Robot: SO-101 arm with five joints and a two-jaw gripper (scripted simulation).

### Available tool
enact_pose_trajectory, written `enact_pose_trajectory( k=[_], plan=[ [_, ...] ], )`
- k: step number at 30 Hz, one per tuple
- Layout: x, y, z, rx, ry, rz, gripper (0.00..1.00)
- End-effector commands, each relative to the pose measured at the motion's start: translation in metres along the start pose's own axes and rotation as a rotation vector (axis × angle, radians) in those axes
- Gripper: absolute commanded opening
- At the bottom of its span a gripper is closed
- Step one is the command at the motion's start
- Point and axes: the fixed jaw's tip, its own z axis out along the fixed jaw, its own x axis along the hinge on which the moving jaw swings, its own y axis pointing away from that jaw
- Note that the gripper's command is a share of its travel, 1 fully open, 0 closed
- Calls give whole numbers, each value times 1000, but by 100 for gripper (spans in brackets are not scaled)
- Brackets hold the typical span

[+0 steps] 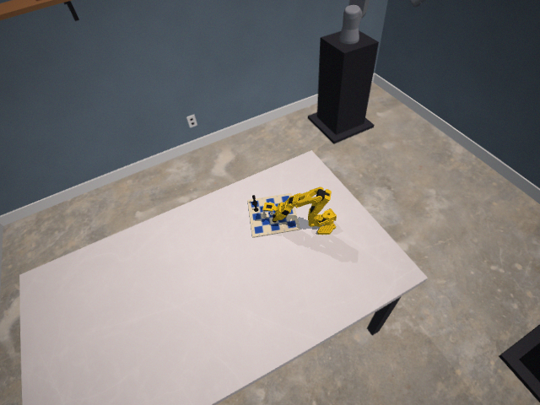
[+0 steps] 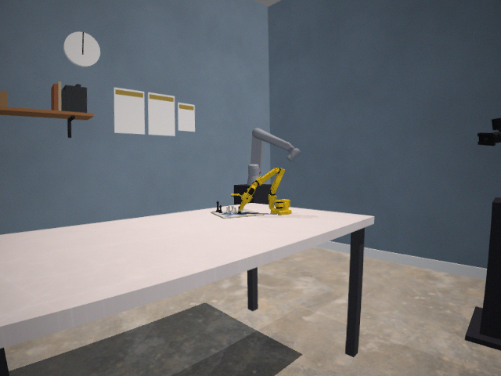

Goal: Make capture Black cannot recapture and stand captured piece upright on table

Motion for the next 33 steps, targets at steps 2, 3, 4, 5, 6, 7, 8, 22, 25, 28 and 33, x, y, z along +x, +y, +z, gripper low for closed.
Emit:
enact_pose_trajectory(
  k=[2,3,4,5,6,7,8,22,25,28,33],
  plan=[
    [3,-1,0,3,14,16,13],
    [3,-1,0,3,14,16,13],
    [3,-1,0,3,14,16,13],
    [3,-1,0,3,14,16,13],
    [3,-1,0,3,14,16,13],
    [3,-1,0,3,14,16,13],
    [3,-1,0,3,14,16,13],
    [1,-1,-1,3,14,16,13],
    [1,-1,-1,3,14,16,13],
    [1,-2,-1,4,14,16,13],
    [1,-3,-1,8,14,15,13]
  ],
)
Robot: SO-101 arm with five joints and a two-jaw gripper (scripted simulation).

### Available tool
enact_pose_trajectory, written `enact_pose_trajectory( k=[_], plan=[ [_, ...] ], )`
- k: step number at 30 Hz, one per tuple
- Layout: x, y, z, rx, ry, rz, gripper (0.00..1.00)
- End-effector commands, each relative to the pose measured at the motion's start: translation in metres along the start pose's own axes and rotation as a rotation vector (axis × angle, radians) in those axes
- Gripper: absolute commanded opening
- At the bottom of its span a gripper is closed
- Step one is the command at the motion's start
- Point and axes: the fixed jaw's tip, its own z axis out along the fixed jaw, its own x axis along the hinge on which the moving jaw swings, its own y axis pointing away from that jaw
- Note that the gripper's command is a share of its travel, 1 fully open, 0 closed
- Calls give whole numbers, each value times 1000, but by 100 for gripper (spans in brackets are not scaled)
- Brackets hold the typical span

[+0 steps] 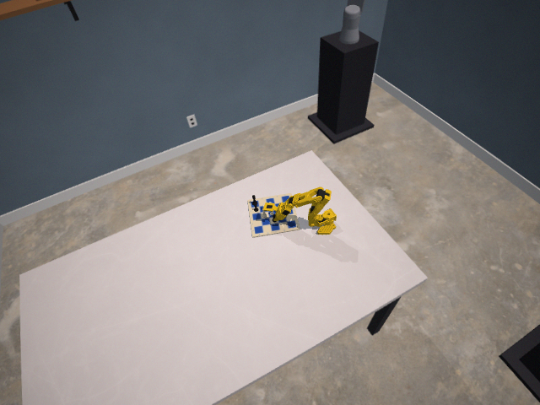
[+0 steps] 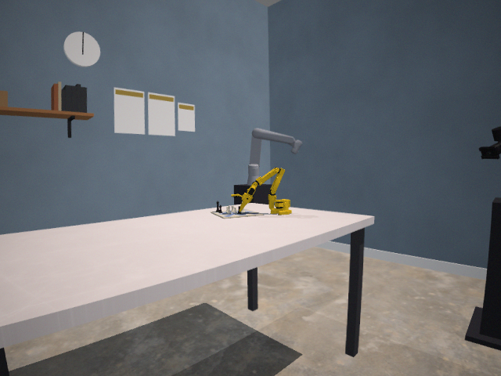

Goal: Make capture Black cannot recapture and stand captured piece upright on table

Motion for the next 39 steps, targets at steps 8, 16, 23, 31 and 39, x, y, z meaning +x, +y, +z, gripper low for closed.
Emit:
enact_pose_trajectory(
  k=[8,16,23,31,39],
  plan=[
    [-2,-3,-1,7,-8,12,13],
    [-7,-3,-3,7,-9,13,13],
    [-7,-3,-3,7,-9,13,13],
    [-8,-3,-3,7,-9,13,13],
    [-8,-3,-3,7,-9,13,13]
  ],
)
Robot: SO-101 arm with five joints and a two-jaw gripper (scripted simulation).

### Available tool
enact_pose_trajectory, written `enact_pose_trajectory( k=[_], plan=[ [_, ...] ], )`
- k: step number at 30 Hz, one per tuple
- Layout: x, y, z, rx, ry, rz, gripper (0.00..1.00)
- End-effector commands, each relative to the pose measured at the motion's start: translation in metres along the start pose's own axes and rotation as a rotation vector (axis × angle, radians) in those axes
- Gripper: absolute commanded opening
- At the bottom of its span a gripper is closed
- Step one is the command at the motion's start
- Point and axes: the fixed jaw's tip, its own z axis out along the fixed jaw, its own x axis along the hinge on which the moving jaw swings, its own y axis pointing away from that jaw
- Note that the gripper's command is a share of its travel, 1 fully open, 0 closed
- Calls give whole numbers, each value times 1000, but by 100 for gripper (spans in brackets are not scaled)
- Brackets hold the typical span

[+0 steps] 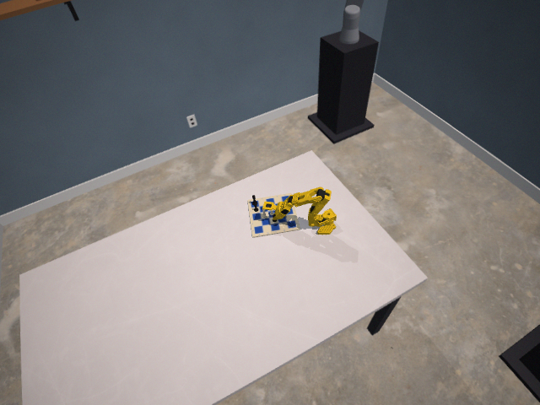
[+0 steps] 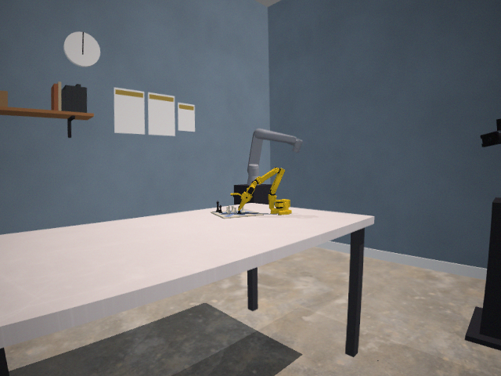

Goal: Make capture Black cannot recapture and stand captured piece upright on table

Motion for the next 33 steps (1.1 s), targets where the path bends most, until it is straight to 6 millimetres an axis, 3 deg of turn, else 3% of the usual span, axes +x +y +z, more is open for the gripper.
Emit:
enact_pose_trajectory(
  k=[1,33],
  plan=[
    [-2,-2,0,4,1,7,13],
    [-2,-2,0,4,1,7,0]
  ],
)
